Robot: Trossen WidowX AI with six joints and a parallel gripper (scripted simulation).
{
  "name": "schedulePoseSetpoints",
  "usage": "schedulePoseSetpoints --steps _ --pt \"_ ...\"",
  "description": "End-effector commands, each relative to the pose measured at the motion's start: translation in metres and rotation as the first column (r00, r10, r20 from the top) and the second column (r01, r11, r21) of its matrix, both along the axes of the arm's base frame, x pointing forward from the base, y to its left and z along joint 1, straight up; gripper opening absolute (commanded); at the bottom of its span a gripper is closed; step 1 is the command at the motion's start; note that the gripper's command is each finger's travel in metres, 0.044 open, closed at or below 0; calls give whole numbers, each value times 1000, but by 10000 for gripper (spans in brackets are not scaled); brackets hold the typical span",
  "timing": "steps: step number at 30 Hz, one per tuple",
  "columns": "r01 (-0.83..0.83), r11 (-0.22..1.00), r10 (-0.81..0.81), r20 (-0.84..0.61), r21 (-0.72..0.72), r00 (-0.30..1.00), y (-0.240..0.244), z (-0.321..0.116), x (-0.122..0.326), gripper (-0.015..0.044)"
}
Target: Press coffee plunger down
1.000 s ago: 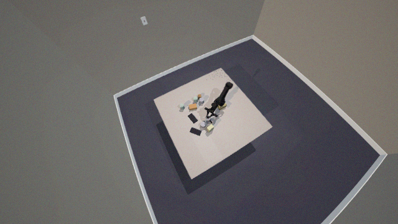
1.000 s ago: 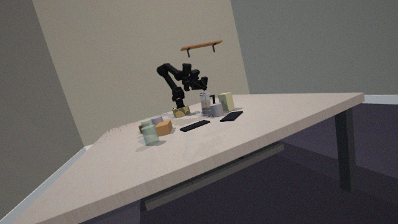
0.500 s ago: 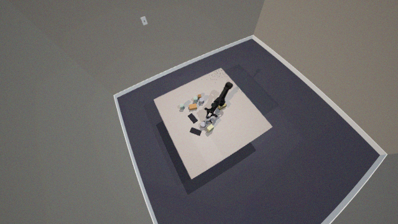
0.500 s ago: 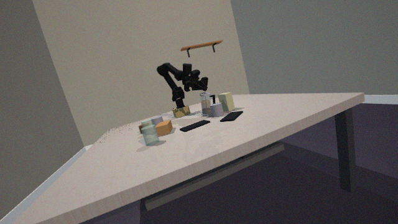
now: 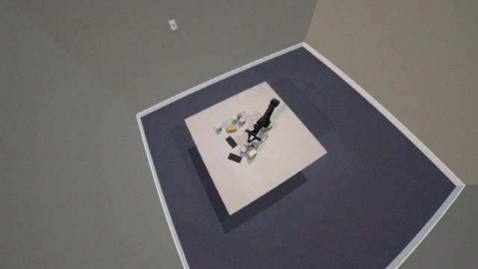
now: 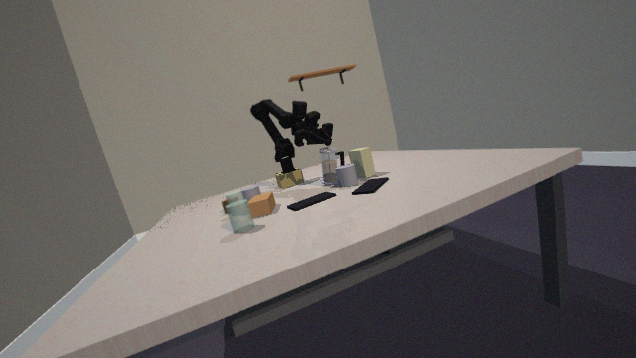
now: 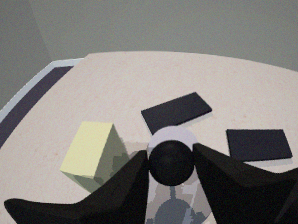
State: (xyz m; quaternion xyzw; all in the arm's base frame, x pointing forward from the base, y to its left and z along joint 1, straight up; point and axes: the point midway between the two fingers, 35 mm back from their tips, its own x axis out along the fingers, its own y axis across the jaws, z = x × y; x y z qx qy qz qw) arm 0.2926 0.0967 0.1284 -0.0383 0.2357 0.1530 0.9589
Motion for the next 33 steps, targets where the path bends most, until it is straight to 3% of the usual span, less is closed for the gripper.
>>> schedulePoseSetpoints --steps 1,17,29,33 --pt "-3 1000 3 -16 -10 1000 0 -5 0 116" --pt "0 1000 0 -1 -1 1000 0 0 1 116" --pt "0 1000 0 -1 -1 1000 0 0 1 431" --pt "0 1000 0 -2 -1 1000 0 2 1 440"
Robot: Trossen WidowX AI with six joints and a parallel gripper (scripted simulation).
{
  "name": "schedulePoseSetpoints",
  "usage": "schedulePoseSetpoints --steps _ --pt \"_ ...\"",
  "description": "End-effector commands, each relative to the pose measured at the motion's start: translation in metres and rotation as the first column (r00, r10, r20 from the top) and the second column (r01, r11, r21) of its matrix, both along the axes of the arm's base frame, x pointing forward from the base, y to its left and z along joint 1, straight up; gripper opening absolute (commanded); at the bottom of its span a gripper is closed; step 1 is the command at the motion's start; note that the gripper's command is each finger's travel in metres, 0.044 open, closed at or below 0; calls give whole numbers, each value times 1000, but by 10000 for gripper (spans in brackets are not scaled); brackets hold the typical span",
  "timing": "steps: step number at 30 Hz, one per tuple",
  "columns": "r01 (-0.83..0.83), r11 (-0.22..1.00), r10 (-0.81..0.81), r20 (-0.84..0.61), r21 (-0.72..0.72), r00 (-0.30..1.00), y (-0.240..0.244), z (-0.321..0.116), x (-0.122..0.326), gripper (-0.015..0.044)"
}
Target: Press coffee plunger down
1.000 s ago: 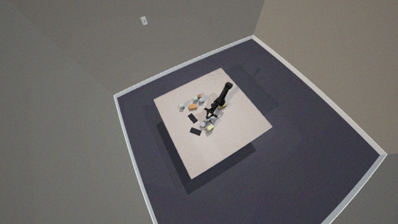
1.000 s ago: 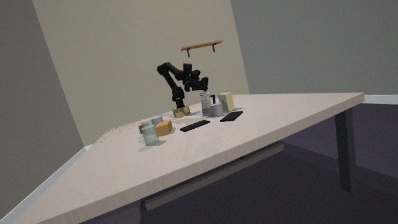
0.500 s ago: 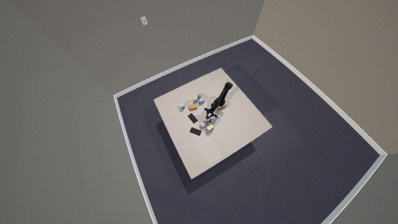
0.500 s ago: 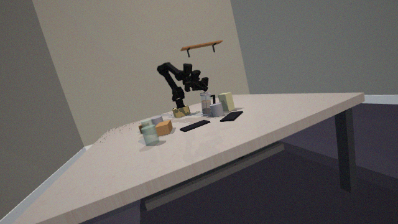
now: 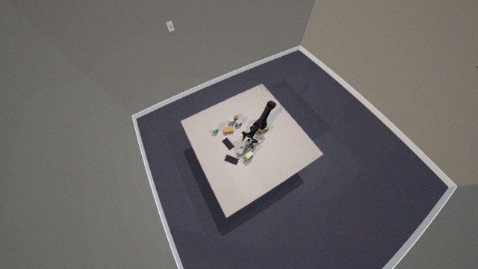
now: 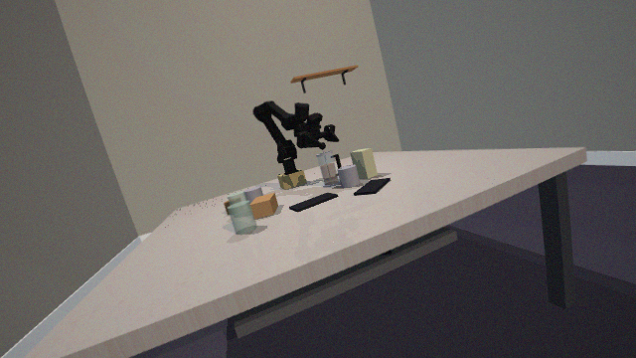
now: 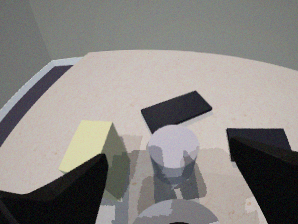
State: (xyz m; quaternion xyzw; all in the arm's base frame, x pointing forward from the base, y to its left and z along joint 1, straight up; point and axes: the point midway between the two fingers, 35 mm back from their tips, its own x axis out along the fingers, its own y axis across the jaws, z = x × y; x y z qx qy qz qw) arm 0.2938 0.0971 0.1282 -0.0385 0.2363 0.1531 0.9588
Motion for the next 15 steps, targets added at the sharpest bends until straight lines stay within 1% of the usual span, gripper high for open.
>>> schedulePoseSetpoints --steps 1,5,9,11,15 --pt "-1 1000 1 -3 -4 1000 0 4 -1 440" --pt "-3 1000 3 -8 -6 1000 -3 30 -12 440" --pt "-7 1000 6 -17 -10 1000 -12 71 -43 440" --pt "-7 1000 7 -18 -11 1000 -14 77 -50 440" --pt "-11 1000 10 -18 -11 1000 -13 76 -50 440"
